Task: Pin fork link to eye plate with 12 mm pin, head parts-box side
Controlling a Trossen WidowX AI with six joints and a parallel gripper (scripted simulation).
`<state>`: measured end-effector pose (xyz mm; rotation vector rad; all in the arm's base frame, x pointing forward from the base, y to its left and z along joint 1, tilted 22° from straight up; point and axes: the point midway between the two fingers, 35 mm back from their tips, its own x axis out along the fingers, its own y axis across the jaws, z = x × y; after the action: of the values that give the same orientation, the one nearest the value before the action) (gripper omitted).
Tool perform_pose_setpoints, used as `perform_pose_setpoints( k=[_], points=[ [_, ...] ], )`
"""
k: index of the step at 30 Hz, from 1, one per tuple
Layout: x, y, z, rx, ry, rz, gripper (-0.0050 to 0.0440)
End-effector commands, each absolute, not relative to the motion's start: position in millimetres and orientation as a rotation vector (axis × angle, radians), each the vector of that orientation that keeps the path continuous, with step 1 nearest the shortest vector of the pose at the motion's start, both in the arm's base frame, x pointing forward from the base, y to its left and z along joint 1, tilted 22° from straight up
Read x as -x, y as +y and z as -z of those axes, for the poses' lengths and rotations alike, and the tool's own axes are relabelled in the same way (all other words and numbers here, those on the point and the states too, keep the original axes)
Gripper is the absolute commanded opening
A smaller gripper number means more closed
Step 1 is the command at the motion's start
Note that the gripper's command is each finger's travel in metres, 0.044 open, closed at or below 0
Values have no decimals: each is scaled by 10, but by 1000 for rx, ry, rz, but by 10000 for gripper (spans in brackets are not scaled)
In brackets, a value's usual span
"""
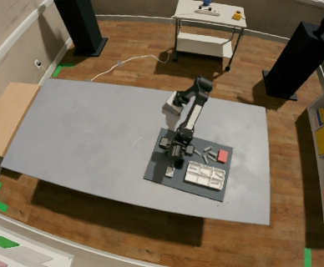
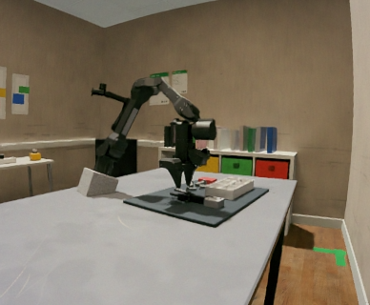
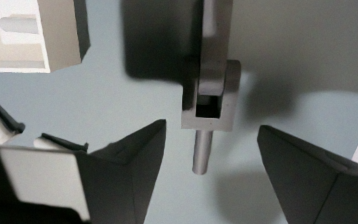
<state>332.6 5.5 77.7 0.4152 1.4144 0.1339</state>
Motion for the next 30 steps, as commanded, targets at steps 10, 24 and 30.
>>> perform_pose_setpoints(
  k=[10,24,30],
  points=[
    [-3395,84,-937,-389,1368,-152,250],
    [-3494,1432,-1372,25,1303,-489,250],
    [-3426,1760,-1496,114,1270,-569,250]
  ],
)
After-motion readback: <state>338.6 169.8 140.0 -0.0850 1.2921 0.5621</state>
